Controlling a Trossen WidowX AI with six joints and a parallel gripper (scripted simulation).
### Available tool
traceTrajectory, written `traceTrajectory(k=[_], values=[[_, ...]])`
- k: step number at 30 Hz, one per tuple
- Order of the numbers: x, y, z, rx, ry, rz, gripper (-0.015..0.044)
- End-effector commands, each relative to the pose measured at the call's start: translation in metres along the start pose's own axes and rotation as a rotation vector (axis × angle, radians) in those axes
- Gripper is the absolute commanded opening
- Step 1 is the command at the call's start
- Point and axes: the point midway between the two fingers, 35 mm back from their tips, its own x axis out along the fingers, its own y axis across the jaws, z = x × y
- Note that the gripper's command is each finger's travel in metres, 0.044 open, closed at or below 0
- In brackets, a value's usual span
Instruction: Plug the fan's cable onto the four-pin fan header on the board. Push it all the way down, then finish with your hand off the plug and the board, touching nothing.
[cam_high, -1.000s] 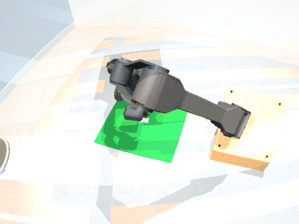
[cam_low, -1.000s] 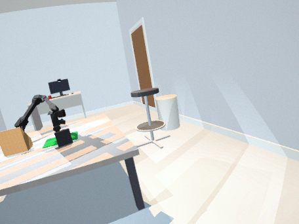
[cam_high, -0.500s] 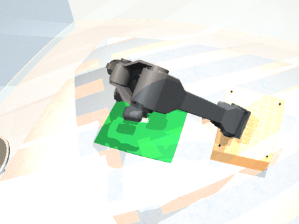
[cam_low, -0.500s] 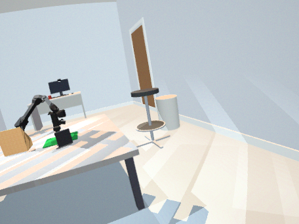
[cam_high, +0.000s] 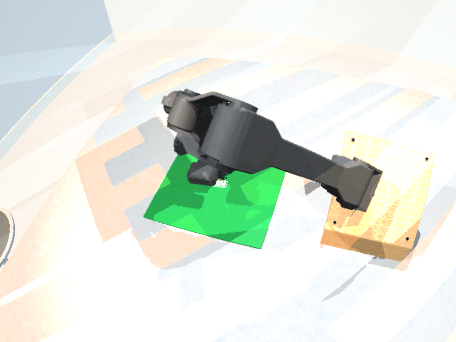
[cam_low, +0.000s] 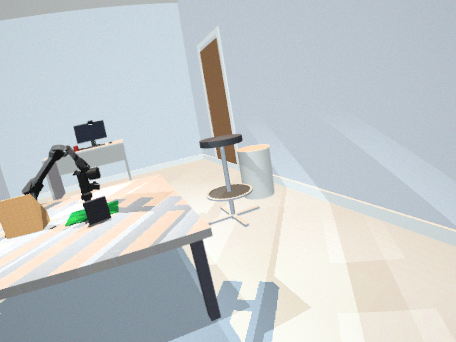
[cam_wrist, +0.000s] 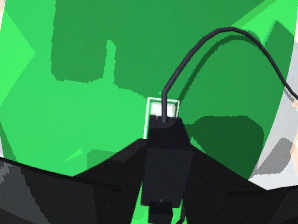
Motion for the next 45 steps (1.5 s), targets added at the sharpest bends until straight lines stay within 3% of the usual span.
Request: traceTrajectory(k=[1,45], values=[[0.000,0.000,0.000,0.004,-0.002,0.002,0.0000],[0.012,0.000,0.000,0.006,-0.002,0.003,0.0000]])
